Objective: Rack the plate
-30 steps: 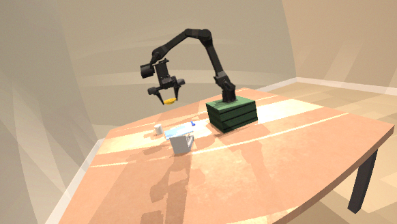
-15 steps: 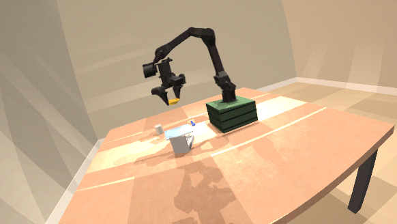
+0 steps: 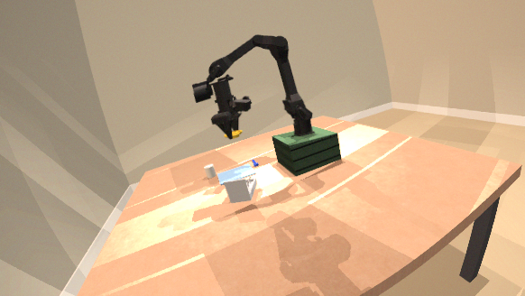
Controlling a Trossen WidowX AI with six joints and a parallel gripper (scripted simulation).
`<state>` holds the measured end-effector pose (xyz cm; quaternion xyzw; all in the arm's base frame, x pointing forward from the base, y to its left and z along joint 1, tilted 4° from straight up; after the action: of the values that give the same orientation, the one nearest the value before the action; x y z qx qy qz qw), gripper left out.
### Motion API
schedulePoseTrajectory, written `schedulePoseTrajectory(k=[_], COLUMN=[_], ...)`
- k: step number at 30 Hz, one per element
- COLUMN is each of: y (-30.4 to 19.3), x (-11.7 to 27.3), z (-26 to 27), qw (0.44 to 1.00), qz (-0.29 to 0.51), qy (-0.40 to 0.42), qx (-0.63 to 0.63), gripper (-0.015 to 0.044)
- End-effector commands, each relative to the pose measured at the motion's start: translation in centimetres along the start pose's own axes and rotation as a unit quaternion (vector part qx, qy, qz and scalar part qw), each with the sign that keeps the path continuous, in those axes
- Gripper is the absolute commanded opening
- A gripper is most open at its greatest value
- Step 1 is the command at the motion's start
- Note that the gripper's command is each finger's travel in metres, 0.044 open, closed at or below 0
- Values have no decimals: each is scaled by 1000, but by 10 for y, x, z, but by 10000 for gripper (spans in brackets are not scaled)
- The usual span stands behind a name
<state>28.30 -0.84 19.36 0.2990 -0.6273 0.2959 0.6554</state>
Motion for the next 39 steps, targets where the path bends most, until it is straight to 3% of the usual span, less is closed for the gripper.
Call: schedulePoseTrajectory(k=[1,6,21,39], y=[4,3,-23,-35], x=[-2,-5,-74,-149], z=[0,0,15,48], qw=[999,1000,975,873], qz=[-3,-10,-172,-340], qy=[-1,-5,-103,-235], qx=[32,27,-96,-259], gripper=[0,0,0,0])
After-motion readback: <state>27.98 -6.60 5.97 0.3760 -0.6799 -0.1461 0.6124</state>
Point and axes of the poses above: the point midway between the two fingers, 35 mm back from their tips, its own x axis back along the fingers, its own z axis across the jaws, y = z × x, the point moved 10 cm from there along x, back along the fingers, and after that the axes turned 10 degrees about -x, right-handed, at the moved point
